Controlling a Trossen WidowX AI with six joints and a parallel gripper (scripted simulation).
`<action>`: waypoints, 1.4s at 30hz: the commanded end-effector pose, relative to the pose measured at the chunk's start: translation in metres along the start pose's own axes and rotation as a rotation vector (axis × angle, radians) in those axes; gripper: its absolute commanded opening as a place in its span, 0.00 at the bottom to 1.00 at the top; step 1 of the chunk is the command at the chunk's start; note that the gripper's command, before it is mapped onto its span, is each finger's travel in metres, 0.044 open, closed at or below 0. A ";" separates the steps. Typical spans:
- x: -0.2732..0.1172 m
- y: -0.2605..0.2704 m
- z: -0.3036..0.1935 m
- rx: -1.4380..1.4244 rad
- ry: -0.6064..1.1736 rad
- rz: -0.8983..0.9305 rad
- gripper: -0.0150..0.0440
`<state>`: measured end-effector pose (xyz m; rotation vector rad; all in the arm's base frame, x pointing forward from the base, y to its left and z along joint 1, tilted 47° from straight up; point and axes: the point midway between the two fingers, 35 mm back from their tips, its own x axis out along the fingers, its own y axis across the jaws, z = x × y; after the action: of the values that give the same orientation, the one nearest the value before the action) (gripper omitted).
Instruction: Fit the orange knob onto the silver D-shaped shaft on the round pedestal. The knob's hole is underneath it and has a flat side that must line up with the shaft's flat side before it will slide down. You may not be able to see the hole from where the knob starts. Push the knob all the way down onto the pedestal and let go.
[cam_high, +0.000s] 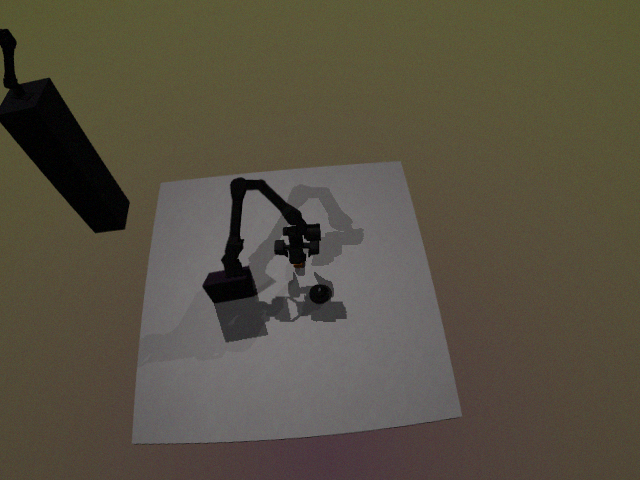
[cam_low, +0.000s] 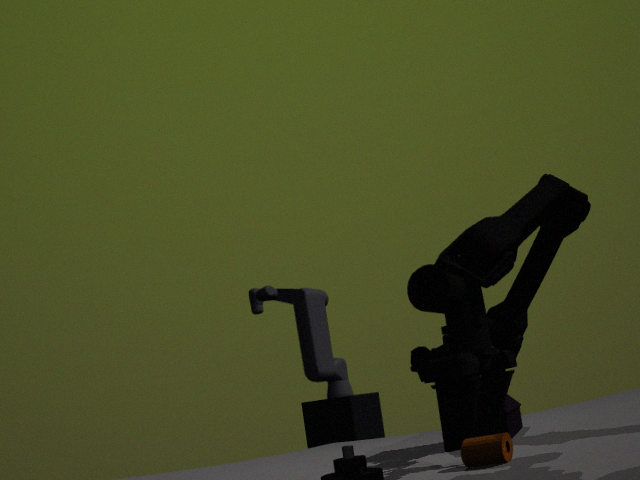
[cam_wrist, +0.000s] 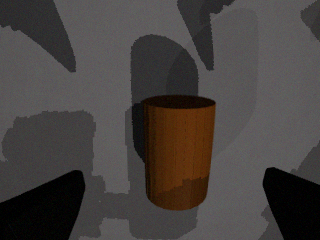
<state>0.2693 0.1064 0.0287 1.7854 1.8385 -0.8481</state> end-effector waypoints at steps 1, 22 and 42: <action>0.007 -0.002 0.001 0.007 0.002 -0.006 1.00; 0.041 -0.003 0.000 0.007 0.005 -0.007 1.00; 0.043 -0.003 0.000 0.007 0.005 -0.007 0.64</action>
<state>0.2635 0.1369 -0.0006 1.7845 1.8461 -0.8532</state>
